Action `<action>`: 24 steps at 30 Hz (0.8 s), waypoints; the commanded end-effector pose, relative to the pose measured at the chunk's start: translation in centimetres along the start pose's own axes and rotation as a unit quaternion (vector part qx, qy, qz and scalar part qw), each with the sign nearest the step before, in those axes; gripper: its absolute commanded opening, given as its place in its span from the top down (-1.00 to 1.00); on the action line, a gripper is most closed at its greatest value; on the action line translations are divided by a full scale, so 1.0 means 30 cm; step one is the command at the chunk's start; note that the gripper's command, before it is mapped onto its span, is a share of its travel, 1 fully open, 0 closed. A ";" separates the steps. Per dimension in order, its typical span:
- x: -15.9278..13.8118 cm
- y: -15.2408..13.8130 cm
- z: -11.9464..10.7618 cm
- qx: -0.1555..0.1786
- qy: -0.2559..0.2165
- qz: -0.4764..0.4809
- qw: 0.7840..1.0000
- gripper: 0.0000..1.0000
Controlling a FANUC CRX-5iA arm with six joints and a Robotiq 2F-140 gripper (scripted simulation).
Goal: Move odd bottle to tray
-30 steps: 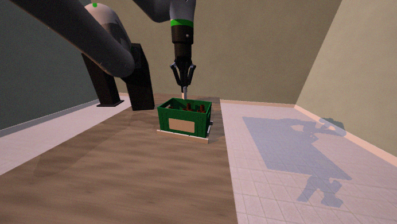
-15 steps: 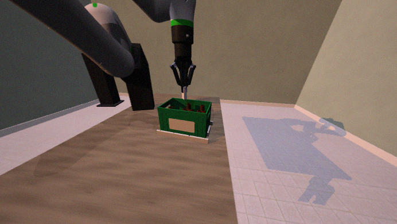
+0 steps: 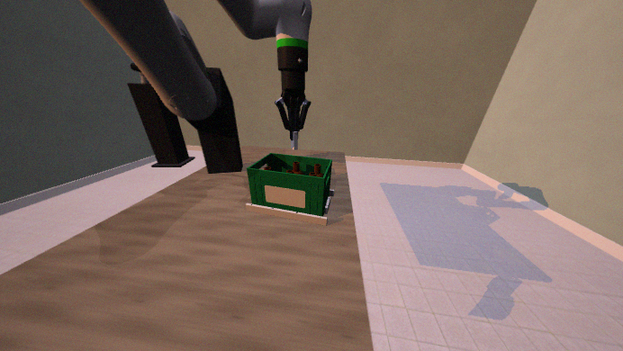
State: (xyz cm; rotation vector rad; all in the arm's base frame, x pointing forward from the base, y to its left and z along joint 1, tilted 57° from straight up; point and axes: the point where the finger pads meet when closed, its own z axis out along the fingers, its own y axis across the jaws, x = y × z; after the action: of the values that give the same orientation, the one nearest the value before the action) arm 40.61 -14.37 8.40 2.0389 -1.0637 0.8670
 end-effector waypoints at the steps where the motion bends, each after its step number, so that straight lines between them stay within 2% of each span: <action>1: -0.046 -0.043 0.001 -0.001 0.002 0.001 1.000 0.80; 3: -0.046 -0.043 0.001 -0.001 0.002 0.001 1.000 0.80; 4: -0.046 -0.043 0.001 -0.001 0.002 0.001 1.000 0.12; 24: -0.046 -0.043 0.001 -0.001 0.002 0.001 1.000 0.12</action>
State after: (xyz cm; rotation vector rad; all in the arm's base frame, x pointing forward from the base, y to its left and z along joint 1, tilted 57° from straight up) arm 41.09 -13.32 6.94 2.0321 -1.0650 0.8697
